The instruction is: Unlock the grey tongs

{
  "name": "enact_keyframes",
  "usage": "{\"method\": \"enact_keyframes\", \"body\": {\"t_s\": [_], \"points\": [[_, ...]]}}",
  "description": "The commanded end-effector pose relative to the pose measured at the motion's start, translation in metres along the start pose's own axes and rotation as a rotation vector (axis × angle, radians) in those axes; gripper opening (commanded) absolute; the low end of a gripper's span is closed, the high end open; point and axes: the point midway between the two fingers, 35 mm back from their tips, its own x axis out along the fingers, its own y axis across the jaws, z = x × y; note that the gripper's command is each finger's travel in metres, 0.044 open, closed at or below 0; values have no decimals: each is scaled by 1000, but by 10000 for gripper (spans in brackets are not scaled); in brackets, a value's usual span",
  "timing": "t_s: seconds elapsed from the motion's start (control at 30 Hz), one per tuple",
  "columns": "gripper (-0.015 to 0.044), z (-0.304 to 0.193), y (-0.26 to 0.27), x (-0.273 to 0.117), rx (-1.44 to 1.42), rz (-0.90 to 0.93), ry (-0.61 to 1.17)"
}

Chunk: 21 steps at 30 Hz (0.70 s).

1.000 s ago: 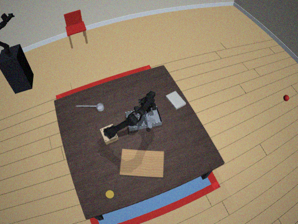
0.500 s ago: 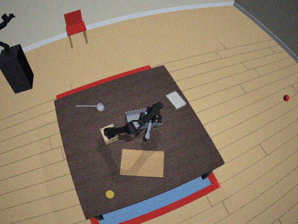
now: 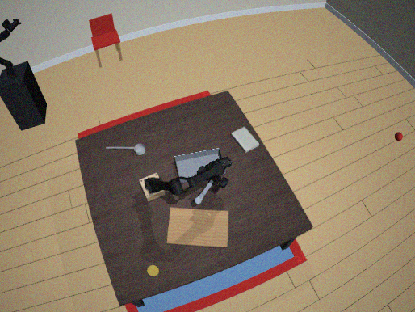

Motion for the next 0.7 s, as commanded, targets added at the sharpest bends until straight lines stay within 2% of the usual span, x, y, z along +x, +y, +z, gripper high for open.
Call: {"method": "enact_keyframes", "body": {"t_s": [0.0,0.17,0.67], "points": [[-150,-5,-3,-4,26,-10,-6],[-150,-17,-11,-2,80,-1,-7],[-150,-104,-50,6,446,40,-15]]}}
